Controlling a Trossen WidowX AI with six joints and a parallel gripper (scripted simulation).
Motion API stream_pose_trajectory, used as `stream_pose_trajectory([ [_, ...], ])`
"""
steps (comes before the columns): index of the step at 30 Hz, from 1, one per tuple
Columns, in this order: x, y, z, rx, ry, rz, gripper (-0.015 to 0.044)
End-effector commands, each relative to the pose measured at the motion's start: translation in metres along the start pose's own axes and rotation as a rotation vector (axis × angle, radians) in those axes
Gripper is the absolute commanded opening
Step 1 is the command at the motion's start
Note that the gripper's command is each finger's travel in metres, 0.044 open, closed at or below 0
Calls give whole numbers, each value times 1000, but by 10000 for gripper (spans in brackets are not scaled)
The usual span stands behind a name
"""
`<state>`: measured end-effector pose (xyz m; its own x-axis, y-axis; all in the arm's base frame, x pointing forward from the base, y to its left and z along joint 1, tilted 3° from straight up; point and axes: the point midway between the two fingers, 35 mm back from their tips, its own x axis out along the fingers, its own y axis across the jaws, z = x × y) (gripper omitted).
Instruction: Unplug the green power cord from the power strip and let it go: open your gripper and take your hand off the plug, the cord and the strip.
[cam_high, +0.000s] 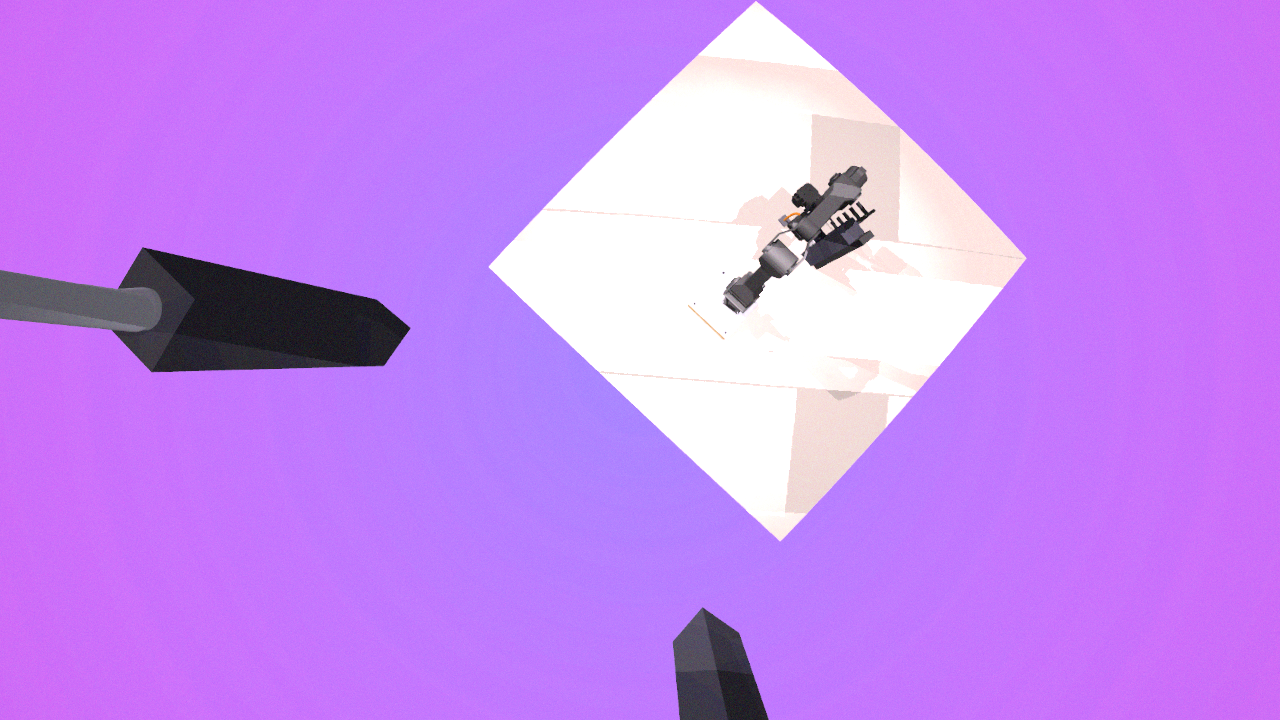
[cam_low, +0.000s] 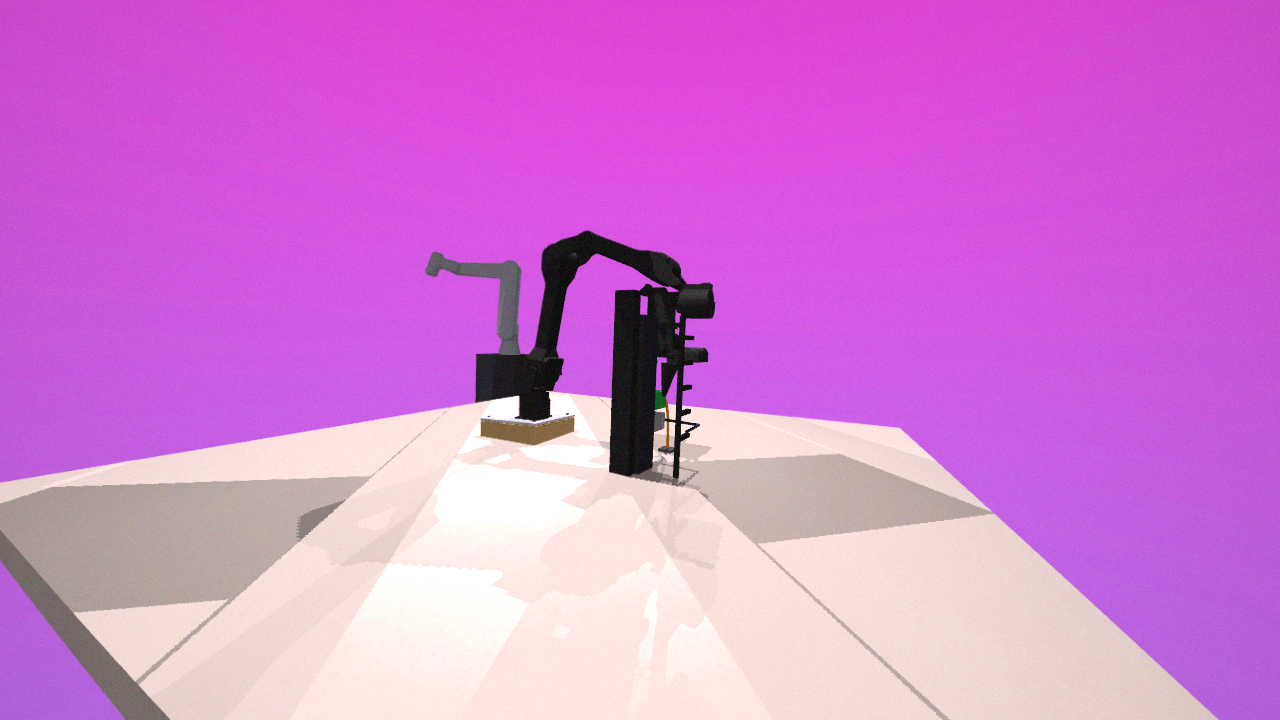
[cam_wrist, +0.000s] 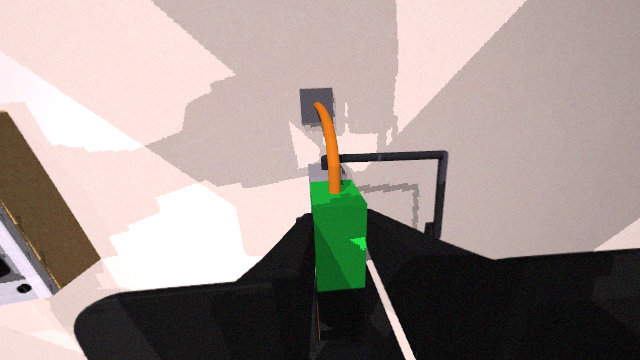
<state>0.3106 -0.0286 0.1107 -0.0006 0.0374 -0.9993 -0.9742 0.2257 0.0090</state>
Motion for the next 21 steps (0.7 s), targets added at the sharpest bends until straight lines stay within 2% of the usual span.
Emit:
stream_pose_trajectory([
  [1,0,-1,0,1,0,-3,35],
  [6,0,-1,0,1,0,-3,2],
  [21,-1,-2,20,0,-2,-2,0],
])
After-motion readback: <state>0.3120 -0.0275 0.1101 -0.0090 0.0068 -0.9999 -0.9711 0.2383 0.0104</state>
